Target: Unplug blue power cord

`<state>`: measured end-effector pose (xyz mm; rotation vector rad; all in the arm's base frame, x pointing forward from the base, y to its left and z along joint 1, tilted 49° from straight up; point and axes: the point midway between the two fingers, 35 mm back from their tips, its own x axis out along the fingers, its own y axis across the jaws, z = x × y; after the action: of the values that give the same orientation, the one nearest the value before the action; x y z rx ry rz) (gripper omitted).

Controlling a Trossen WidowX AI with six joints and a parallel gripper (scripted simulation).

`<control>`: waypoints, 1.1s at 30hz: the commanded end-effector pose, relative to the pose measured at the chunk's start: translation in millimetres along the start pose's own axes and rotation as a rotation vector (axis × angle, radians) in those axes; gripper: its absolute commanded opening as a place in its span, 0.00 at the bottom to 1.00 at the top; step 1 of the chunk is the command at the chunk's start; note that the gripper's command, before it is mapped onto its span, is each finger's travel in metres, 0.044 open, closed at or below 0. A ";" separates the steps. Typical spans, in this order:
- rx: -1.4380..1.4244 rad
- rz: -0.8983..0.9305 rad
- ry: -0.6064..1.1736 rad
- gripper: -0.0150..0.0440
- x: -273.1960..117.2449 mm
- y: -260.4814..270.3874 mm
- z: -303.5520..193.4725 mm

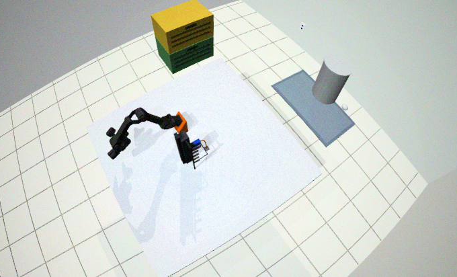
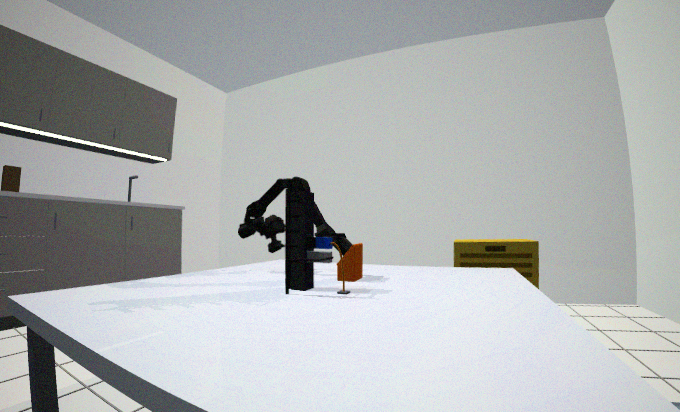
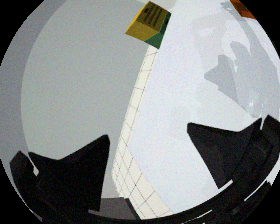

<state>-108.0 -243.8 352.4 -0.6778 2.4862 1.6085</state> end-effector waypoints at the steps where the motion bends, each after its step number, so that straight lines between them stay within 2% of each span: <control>1: -0.001 -0.001 0.001 0.89 0.0 -0.1 -0.2; 5: -0.028 -0.028 0.019 0.71 -0.8 -3.0 -4.6; 9: -0.192 -0.078 0.077 0.53 -11.9 -23.4 -16.6; 20: -0.770 -0.175 0.311 0.53 -65.5 -95.6 -43.7; 33: -1.181 -0.190 0.565 0.53 -122.3 -147.2 -55.6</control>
<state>48.1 -302.4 301.5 -1.4844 1.4921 2.8759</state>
